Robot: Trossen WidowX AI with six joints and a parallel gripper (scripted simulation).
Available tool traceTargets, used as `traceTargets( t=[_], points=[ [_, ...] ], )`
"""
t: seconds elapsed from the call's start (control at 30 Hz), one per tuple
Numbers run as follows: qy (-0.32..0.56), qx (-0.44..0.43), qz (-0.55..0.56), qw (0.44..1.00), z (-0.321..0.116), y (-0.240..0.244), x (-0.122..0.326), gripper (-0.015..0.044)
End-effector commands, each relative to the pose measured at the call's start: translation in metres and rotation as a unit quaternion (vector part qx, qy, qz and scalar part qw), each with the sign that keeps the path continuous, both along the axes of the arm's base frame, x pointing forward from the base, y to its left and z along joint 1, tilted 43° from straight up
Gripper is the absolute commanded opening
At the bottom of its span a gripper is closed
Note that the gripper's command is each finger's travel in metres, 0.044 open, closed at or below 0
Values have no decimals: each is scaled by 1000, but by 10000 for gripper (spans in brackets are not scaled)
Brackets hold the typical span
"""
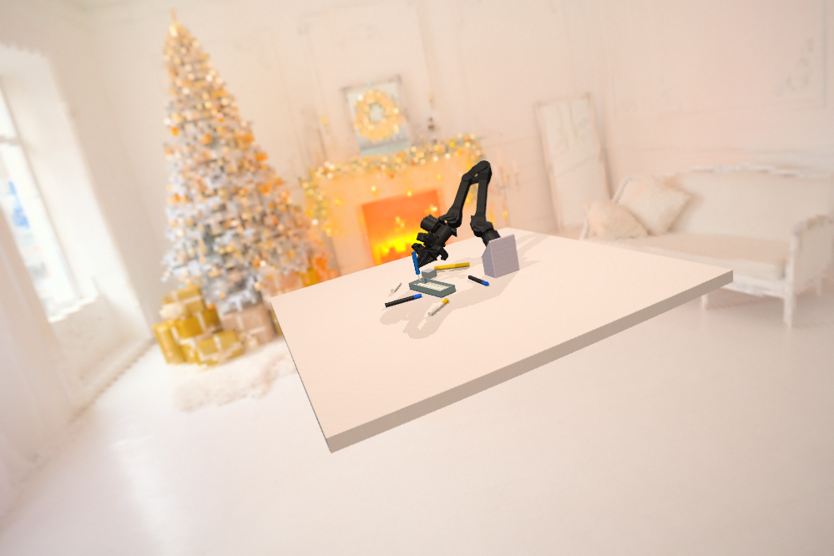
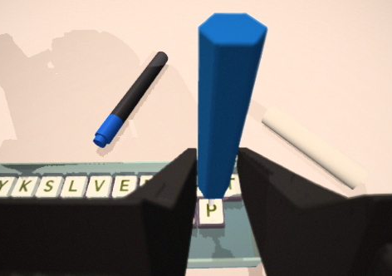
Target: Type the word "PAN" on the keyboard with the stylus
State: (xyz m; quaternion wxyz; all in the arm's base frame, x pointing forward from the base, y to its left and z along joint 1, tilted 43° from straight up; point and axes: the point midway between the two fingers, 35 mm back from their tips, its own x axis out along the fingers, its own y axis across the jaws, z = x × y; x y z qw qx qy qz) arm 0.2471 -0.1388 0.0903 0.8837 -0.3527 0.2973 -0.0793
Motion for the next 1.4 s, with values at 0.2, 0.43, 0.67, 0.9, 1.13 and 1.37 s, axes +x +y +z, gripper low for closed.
traceTargets(
  t=[0.2,0.43,0.67,0.9,1.13,1.37],
  points=[
    [3,1,3,1000,-4,-1,0,81],
    [3,1,3,1000,-6,-3,-1,81],
    [3,1,3,1000,-8,-4,-1,81],
    [3,1,3,1000,-9,-5,-1,81],
    [3,0,3,1000,-11,-7,-1,81],
    [4,0,3,1000,-13,-9,-2,81]
  ],
)
